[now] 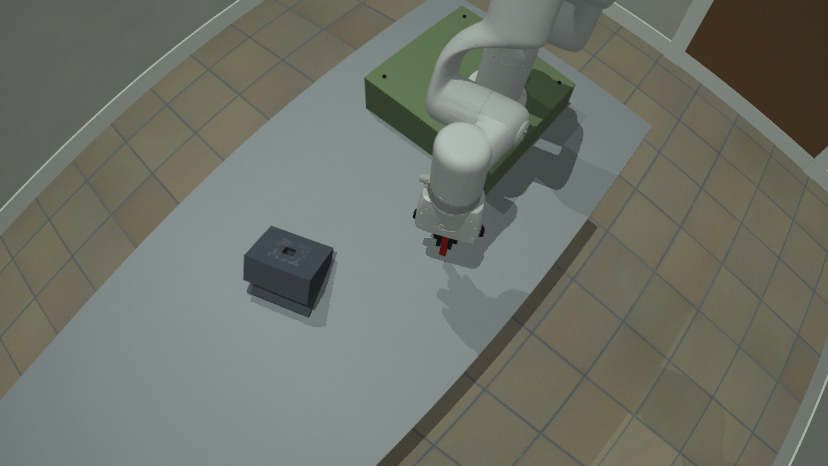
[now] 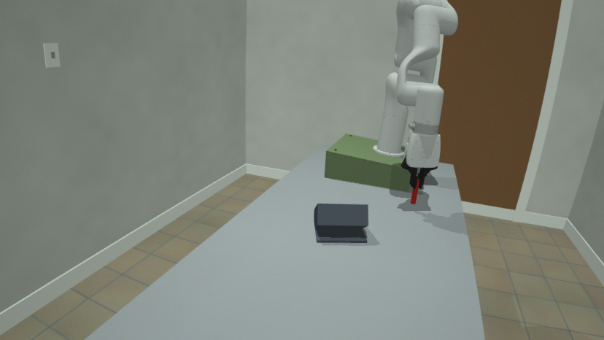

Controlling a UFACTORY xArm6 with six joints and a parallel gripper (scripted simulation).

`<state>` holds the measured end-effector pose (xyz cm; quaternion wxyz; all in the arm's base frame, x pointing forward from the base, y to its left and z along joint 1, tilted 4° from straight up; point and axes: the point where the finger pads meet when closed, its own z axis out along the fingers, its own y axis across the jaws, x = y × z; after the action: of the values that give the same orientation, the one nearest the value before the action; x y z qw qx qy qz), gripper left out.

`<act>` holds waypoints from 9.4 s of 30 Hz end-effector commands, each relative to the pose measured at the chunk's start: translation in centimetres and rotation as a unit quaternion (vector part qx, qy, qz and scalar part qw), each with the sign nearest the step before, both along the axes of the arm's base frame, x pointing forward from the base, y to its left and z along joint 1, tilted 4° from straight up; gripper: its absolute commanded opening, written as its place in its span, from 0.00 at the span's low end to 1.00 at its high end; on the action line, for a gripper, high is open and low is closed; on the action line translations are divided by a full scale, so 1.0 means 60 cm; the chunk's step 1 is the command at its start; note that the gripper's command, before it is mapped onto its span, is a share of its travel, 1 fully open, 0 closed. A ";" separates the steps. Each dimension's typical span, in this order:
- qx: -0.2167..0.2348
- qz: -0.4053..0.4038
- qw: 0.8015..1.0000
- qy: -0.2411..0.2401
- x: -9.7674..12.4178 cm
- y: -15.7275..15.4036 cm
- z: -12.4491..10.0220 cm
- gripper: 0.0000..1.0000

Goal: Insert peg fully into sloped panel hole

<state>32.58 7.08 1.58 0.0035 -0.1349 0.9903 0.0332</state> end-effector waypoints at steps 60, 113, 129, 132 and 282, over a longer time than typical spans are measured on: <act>0.099 -0.256 0.962 -0.018 0.065 -0.099 0.091 0.00; 0.198 -0.527 0.825 -0.061 0.113 -0.259 0.111 0.00; 0.222 -0.598 0.766 -0.079 0.118 -0.316 0.118 0.00; 0.227 -0.612 0.753 -0.083 0.118 -0.328 0.119 0.00; 0.256 -0.699 0.658 -0.109 0.210 -0.382 -0.014 0.00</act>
<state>44.91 -15.82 0.78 0.1667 0.6017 0.7373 0.2579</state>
